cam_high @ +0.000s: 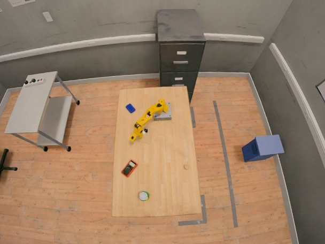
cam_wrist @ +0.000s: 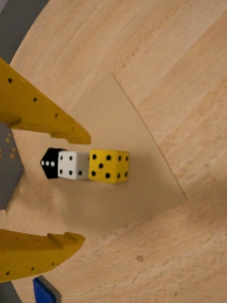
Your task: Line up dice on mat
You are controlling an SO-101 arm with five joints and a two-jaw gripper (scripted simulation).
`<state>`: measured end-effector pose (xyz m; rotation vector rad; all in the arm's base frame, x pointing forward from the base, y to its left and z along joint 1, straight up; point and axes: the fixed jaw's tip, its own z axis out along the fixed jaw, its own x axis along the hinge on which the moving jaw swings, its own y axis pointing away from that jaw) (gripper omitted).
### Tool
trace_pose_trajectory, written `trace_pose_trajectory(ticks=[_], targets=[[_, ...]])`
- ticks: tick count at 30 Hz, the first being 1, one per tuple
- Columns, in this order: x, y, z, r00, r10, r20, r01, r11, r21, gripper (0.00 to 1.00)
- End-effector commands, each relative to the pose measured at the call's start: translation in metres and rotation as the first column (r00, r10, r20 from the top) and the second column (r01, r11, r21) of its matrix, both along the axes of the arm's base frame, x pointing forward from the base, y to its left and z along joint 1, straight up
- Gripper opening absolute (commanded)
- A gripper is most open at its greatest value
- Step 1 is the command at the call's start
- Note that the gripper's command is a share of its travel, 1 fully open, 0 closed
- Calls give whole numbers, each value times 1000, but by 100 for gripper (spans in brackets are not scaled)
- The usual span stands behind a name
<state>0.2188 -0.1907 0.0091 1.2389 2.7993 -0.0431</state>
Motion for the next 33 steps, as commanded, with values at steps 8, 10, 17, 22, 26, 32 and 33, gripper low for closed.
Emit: trace_pose_trajectory(ticks=[8, 10, 17, 22, 26, 32, 33], targets=[[1, -4, 12, 999, -16, 28, 17, 1000, -23, 33], [1, -4, 12, 999, -16, 28, 17, 1000, -23, 33], [1, -4, 12, 999, -16, 28, 17, 1000, -23, 33], [1, -4, 12, 999, -16, 28, 17, 1000, -23, 33], [2, -3, 12, 1000, -11, 27, 12, 1000, -22, 33], [6, 11, 19, 999, 45, 14, -45, 999, -12, 33], [7, 15, 22, 998, 62, 10, -62, 998, -9, 33]])
